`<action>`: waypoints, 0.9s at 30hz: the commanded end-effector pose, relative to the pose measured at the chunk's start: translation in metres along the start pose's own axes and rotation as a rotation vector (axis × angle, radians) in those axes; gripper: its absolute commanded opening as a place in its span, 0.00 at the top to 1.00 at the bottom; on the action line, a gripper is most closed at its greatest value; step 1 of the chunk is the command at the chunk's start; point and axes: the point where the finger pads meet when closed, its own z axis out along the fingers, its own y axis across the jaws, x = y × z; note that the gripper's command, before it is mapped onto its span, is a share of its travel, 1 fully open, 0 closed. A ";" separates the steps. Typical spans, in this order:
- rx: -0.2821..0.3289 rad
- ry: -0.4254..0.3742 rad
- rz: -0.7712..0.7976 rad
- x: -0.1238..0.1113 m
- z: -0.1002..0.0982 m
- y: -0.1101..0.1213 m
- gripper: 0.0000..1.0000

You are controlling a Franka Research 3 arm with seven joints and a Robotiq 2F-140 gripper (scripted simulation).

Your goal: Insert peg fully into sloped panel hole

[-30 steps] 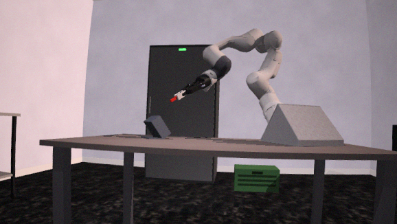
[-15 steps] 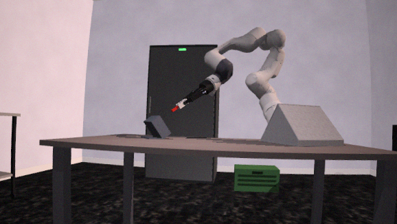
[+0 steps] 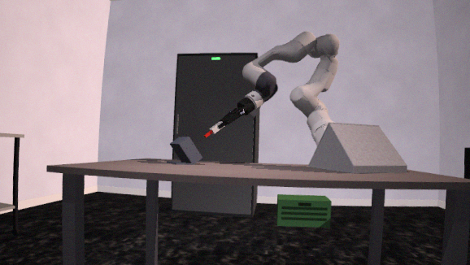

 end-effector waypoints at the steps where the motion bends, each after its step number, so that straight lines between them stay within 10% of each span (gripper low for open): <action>1: 0.001 -0.004 0.003 -0.002 0.003 0.000 1.00; 27: 0.001 -0.005 0.003 -0.004 0.038 0.001 1.00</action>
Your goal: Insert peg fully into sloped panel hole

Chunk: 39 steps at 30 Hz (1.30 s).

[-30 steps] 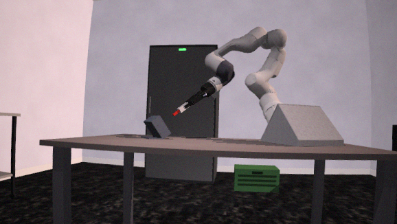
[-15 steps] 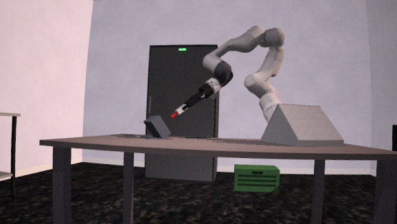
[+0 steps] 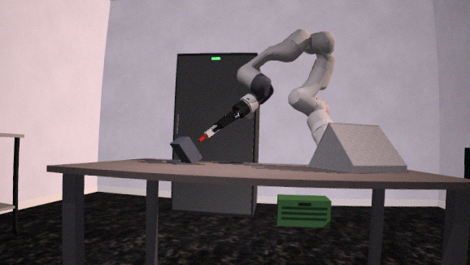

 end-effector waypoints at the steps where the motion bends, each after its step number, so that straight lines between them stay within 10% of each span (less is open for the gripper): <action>1: -0.004 -0.010 -0.008 -0.004 0.006 0.002 1.00; 39: -0.004 -0.010 -0.008 -0.004 0.041 0.003 1.00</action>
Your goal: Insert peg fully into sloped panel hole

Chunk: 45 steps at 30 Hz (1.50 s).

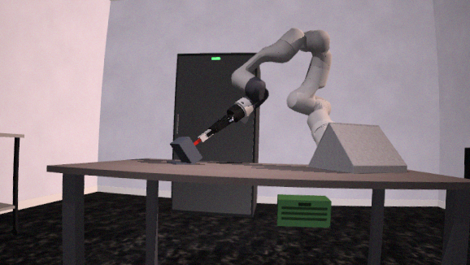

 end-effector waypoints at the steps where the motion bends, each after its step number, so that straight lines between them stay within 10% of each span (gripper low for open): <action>1: -0.003 -0.008 -0.005 -0.003 0.003 0.001 1.00; 45: -0.003 -0.008 -0.005 -0.002 0.042 0.001 1.00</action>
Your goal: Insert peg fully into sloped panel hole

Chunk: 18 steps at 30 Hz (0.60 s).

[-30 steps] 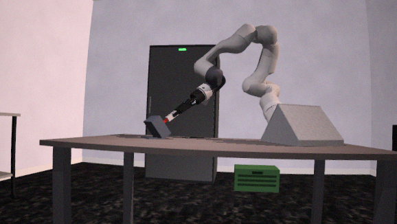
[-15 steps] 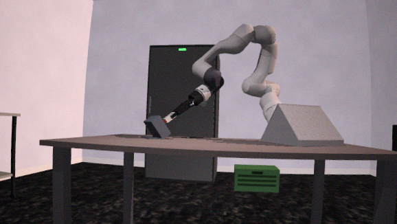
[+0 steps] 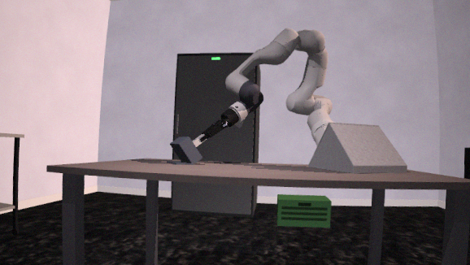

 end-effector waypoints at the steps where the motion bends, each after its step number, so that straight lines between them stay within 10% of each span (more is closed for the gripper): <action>1: 0.000 0.000 0.000 0.000 0.000 0.000 1.00; 18: 0.000 0.000 0.000 0.000 0.000 0.000 0.88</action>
